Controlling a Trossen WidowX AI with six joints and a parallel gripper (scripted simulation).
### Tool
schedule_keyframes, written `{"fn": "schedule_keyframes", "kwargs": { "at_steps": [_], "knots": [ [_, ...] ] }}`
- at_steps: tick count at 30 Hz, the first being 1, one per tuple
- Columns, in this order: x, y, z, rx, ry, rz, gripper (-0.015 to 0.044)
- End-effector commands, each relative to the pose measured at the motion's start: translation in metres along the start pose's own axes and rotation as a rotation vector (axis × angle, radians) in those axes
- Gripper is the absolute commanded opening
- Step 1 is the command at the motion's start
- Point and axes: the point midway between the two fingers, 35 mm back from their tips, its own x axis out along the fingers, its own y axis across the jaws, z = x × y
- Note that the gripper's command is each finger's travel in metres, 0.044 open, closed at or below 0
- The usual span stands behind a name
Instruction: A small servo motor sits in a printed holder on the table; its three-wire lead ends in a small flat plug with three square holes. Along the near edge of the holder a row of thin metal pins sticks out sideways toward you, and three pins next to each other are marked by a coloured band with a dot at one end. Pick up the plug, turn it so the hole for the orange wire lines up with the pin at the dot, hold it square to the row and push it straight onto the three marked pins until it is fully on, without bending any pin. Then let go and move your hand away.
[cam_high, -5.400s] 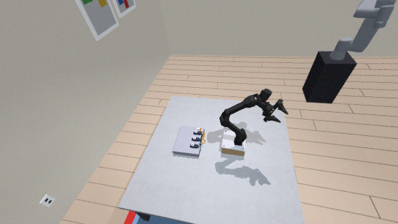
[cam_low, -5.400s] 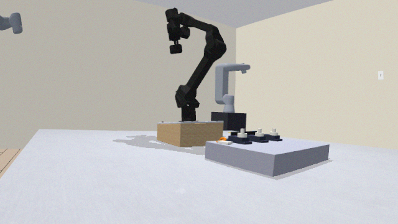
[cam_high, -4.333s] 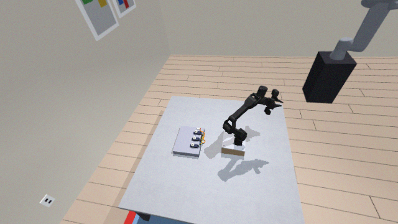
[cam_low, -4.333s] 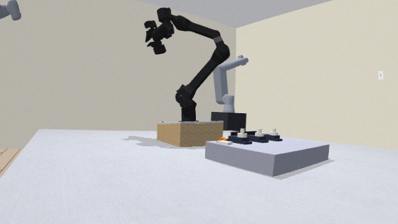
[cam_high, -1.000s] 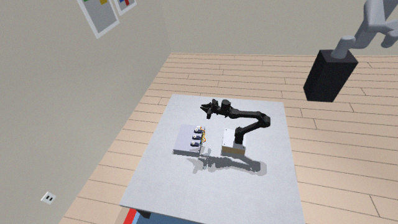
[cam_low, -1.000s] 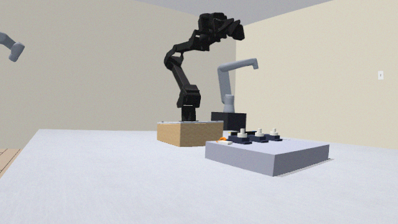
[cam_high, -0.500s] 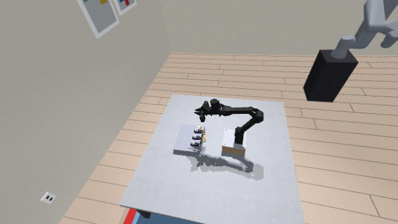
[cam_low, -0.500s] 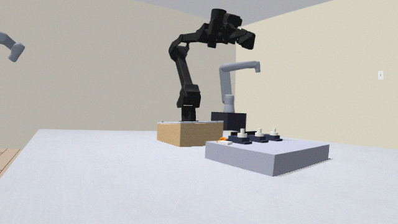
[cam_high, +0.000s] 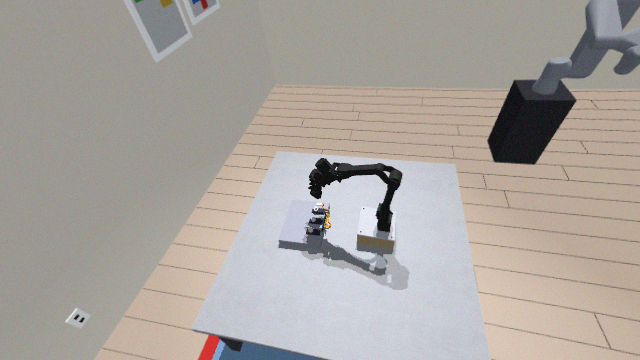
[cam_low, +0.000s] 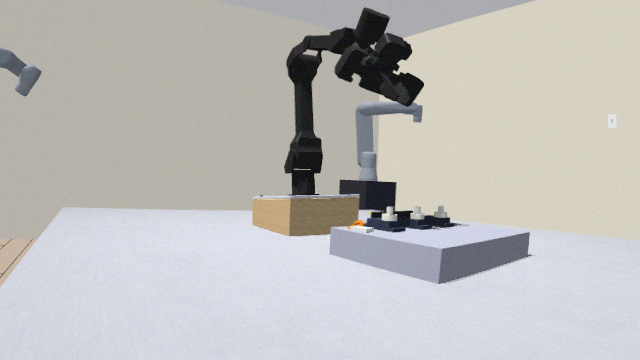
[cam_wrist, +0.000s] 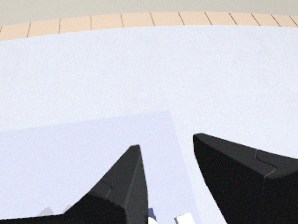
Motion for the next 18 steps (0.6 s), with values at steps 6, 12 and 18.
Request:
{"fn": "schedule_keyframes", "kwargs": {
  "at_steps": [6, 12, 18],
  "knots": [
    [0.047, -0.016, -0.038, -0.045, 0.286, 0.026, 0.0115],
    [0.073, -0.026, -0.070, -0.068, 0.481, 0.067, 0.0115],
    [0.094, -0.034, -0.105, -0.086, 0.673, 0.125, 0.0115]
  ]
}}
